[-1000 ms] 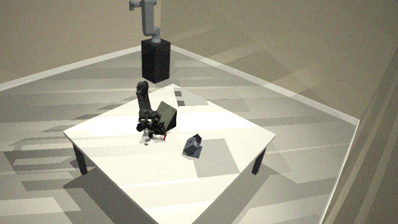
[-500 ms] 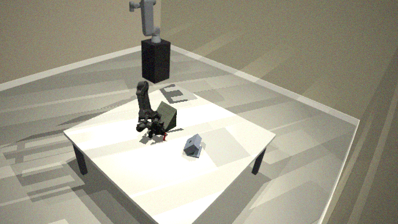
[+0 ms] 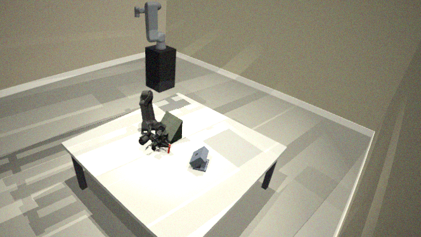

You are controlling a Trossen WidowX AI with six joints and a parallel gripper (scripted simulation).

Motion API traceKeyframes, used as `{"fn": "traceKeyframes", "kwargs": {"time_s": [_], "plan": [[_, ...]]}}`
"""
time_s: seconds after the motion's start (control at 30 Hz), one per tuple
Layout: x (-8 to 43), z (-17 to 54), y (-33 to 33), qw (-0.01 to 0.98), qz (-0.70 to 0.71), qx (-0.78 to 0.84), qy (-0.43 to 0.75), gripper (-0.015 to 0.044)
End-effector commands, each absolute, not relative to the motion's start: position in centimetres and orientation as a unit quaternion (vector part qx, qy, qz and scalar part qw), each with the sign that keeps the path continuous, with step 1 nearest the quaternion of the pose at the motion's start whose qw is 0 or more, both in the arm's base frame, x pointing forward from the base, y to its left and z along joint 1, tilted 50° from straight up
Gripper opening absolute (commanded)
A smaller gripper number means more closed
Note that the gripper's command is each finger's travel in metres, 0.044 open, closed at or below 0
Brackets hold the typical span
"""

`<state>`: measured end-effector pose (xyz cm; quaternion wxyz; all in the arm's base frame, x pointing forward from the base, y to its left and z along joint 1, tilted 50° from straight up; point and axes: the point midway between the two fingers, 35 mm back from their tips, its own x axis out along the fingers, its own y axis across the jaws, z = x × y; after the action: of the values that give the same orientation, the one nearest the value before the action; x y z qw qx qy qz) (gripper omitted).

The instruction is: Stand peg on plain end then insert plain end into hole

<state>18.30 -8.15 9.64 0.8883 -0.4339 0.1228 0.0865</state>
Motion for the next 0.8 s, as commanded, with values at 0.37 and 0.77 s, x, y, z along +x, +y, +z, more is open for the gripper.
{"fn": "traceKeyframes", "kwargs": {"time_s": [0.37,0.77], "plan": [[17.95,9.52,-8.46,0.888,0.092,-0.436,0.113,0.0049],[17.75,9.48,-8.57,0.888,0.098,-0.437,0.102,0.0049]]}}
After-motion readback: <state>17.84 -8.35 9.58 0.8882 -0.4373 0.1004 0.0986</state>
